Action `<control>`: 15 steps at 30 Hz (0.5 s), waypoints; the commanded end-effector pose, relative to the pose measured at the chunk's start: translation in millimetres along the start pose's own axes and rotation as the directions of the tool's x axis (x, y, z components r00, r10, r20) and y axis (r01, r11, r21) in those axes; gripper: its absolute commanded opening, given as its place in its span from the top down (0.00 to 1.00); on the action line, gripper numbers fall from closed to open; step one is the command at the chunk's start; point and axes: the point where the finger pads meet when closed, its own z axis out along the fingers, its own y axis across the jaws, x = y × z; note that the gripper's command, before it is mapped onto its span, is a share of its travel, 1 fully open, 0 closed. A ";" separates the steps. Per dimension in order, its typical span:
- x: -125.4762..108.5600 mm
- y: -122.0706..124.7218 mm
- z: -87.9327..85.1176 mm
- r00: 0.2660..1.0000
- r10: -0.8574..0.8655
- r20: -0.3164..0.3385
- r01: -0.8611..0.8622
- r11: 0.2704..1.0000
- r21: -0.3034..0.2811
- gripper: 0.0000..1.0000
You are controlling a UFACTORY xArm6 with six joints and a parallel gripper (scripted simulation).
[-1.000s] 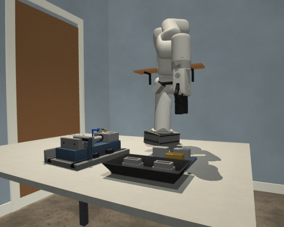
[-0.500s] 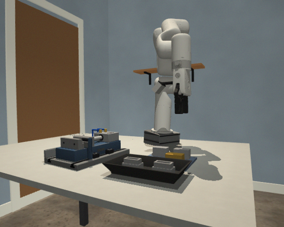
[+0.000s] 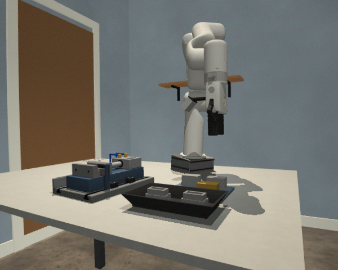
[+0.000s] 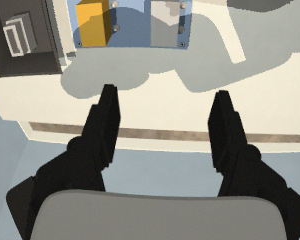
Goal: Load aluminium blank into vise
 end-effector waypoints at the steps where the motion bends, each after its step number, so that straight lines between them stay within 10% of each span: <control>1: -0.7 -1.1 -1.2 1.000 0.000 0.002 0.000 1.000 0.003 0.31; 15: -0.8 -1.1 18.1 1.000 0.000 0.002 0.000 1.000 0.003 0.31</control>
